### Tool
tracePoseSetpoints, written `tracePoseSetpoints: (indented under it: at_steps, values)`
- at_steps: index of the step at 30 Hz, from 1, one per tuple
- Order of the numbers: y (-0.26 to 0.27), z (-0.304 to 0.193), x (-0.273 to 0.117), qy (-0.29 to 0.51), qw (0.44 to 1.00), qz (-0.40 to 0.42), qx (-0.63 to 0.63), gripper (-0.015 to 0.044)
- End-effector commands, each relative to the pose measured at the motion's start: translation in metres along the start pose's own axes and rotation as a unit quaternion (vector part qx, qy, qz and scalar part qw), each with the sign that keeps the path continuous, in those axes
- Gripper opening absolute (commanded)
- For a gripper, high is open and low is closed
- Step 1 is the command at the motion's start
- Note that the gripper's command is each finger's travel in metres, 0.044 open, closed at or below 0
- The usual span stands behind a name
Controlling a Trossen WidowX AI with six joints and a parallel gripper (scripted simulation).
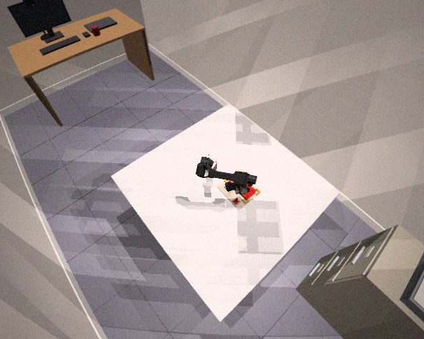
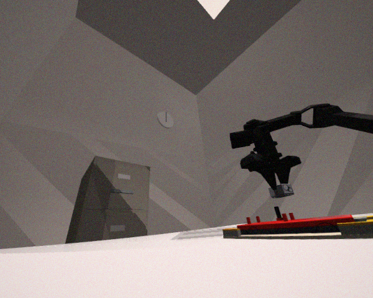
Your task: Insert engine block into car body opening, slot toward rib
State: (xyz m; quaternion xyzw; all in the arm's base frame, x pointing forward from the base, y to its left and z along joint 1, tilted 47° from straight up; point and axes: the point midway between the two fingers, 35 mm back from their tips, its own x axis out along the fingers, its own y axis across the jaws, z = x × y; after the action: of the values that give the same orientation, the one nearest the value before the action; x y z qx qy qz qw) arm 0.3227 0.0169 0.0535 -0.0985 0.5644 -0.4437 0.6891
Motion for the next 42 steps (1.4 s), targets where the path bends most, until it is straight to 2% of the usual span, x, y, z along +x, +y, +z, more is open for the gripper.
tracePoseSetpoints:
  at_steps: [1, 29, 35, 42]
  values:
    - [0.013, -0.002, 0.004, 0.002, 0.999, 0.001, -0.032, 0.0000]
    - [0.083, -0.022, 0.038, 0.003, 0.970, 0.003, -0.243, 0.0000]
    - [0.084, -0.021, 0.037, 0.003, 0.968, 0.003, -0.251, 0.0157]
    - [0.084, -0.022, 0.038, 0.003, 0.968, 0.003, -0.250, 0.0159]
